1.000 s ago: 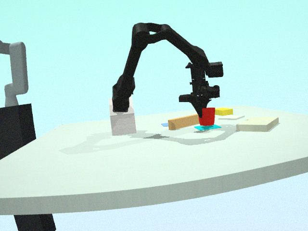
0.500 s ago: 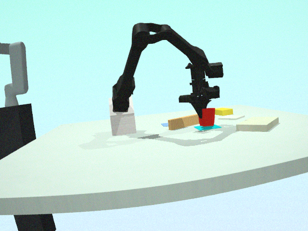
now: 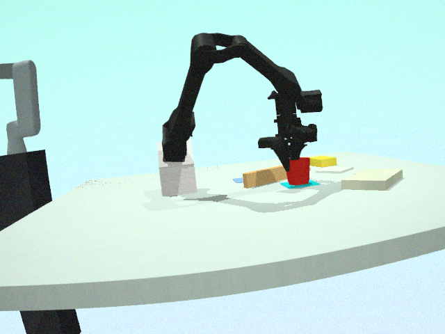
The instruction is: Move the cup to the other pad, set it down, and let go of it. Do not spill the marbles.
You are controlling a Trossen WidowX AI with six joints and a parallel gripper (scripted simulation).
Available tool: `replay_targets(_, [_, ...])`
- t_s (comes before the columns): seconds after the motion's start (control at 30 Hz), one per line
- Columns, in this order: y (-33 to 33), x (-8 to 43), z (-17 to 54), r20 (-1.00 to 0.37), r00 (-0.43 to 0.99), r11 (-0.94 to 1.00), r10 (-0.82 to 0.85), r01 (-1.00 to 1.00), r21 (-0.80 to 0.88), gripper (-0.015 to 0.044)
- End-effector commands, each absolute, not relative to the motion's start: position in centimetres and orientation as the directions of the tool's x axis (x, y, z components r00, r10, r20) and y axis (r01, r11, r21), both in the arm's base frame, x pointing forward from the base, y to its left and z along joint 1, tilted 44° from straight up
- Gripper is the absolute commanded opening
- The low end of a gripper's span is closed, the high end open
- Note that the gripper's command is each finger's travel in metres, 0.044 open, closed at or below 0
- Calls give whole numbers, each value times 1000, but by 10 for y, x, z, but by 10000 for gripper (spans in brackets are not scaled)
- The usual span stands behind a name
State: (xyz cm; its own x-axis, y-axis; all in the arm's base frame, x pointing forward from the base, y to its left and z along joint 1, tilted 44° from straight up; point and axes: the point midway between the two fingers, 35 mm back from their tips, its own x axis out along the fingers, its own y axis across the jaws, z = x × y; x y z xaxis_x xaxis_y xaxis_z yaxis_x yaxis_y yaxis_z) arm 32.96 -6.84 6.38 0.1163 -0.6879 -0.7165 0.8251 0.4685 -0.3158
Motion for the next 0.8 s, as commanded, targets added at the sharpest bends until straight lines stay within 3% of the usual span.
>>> replay_targets(0.0, [-65,330,67,-717,119,467,-687,828,-311,128])
replay_targets(0.77, [-39,324,91,-716,118,470,-688,824,-316,128])
